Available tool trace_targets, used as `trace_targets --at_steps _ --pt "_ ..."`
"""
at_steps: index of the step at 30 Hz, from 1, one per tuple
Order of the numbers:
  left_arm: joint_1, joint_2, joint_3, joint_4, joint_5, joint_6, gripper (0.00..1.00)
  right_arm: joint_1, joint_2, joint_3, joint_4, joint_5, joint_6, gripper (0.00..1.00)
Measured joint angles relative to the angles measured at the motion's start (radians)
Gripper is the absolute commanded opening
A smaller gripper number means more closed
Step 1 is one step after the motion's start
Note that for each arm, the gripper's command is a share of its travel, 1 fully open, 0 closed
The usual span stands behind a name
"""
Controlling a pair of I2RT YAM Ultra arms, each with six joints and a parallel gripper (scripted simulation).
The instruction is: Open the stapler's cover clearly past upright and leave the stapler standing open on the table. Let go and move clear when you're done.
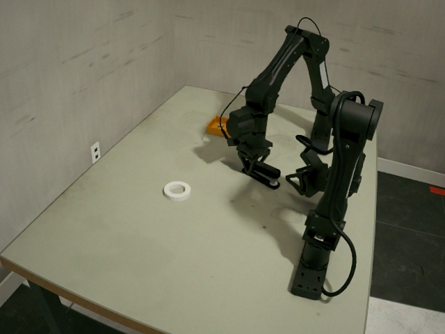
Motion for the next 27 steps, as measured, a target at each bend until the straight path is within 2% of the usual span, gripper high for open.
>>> trace_targets --at_steps 12,27 --pt "0.002 0.000 0.031 -0.114 0.000 -0.080 0.50 0.000 0.000 0.000 0.000 0.000 0.000 0.31" --pt "0.088 0.053 0.031 0.038 0.048 0.024 0.50 0.000 0.000 0.000 0.000 0.000 0.000 0.31"
